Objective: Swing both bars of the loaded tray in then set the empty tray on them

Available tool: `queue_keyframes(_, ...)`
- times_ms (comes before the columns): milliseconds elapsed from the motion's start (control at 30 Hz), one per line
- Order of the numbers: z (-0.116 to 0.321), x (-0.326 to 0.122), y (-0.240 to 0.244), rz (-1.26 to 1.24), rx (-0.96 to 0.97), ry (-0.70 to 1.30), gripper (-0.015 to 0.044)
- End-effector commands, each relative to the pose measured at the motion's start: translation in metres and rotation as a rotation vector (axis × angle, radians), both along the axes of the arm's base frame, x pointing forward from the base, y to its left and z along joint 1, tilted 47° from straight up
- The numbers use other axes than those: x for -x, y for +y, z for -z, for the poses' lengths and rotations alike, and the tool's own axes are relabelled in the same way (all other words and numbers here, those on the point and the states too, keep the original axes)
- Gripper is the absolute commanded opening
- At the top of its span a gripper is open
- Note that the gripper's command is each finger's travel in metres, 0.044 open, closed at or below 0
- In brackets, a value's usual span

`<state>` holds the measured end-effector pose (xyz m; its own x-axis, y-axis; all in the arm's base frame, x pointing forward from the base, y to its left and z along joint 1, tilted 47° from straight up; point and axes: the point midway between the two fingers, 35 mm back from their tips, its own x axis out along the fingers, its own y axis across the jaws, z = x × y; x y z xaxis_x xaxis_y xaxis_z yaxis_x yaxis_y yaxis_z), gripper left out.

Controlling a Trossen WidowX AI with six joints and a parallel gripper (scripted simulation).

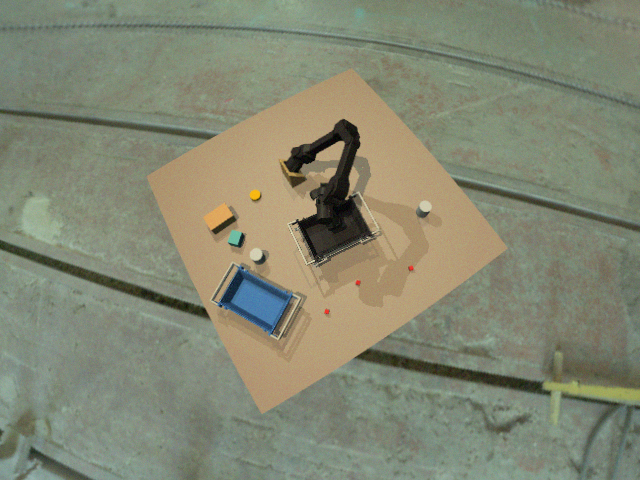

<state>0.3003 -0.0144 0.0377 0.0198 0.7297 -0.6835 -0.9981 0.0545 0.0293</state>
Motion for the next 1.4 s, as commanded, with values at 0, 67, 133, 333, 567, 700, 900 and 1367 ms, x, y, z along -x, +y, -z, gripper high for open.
queue_keyframes(0,0.0011,0.0037,0.0072,-0.024,-0.004,0.011,0.0)
queue_keyframes(67,0.0002,0.0008,0.0016,-0.005,-0.001,0.002,0.0)
queue_keyframes(133,0.0011,0.0037,0.0072,-0.024,-0.004,0.011,0.0)
queue_keyframes(333,0.0011,0.0037,0.0072,-0.024,-0.004,0.011,0.0)
queue_keyframes(567,0.0011,0.0037,0.0072,-0.024,-0.004,0.011,0.0103)
queue_keyframes(700,0.0011,0.0037,0.0072,-0.024,-0.004,0.011,0.0161)
queue_keyframes(900,0.0011,0.0037,0.0072,-0.024,-0.004,0.011,0.0249)
queue_keyframes(1367,0.001,0.0032,0.0071,-0.022,-0.004,0.013,0.044)
